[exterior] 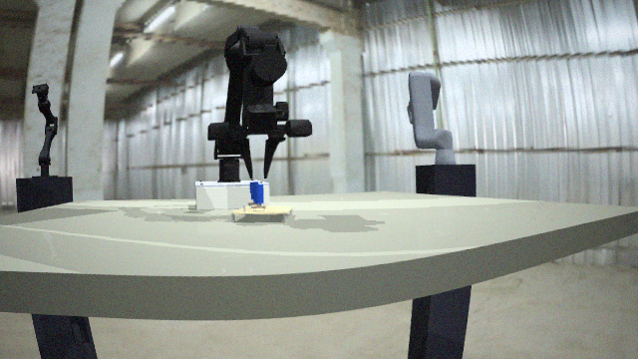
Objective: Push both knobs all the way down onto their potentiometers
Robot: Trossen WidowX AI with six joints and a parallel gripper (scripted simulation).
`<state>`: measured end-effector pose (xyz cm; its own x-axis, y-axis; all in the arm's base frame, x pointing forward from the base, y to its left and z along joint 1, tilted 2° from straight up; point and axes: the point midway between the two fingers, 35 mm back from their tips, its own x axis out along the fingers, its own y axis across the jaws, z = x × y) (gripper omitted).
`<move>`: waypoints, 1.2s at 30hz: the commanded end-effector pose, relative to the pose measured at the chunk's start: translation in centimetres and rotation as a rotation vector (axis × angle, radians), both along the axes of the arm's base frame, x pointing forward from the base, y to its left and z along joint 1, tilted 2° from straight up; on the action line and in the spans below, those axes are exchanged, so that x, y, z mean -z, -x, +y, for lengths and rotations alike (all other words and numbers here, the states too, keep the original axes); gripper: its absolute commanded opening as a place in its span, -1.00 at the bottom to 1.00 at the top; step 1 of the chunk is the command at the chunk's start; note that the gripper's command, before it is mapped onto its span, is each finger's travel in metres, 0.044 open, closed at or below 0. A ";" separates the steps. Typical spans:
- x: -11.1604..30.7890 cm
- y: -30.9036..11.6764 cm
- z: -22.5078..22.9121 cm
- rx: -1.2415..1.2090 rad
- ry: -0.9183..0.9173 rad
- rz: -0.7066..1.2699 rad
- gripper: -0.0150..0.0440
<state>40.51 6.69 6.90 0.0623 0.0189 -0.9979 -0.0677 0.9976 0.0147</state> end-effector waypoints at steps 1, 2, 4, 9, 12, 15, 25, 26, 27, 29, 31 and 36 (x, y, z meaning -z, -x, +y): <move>0.1 0.0 0.0 0.000 0.000 0.001 0.22; 0.0 0.2 0.0 0.000 0.000 0.001 0.31; -0.5 1.5 -0.1 0.000 0.001 0.002 0.49; -1.9 7.1 -0.6 -0.002 0.002 0.005 0.93; -2.1 10.5 -1.0 -0.002 0.002 0.006 1.00; -1.9 14.0 -1.5 -0.003 0.003 0.008 1.00; -1.5 16.9 -1.9 -0.004 0.004 0.010 1.00; -1.5 16.9 -1.9 -0.004 0.004 0.010 1.00; -1.5 16.9 -1.9 -0.004 0.004 0.010 1.00; -1.5 16.9 -1.9 -0.004 0.004 0.010 1.00; -1.5 16.9 -1.9 -0.004 0.004 0.010 1.00; -1.5 16.9 -1.9 -0.004 0.004 0.010 1.00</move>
<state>23.66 4.83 8.36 0.0484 0.0182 -0.9987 -0.0758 0.9970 0.0145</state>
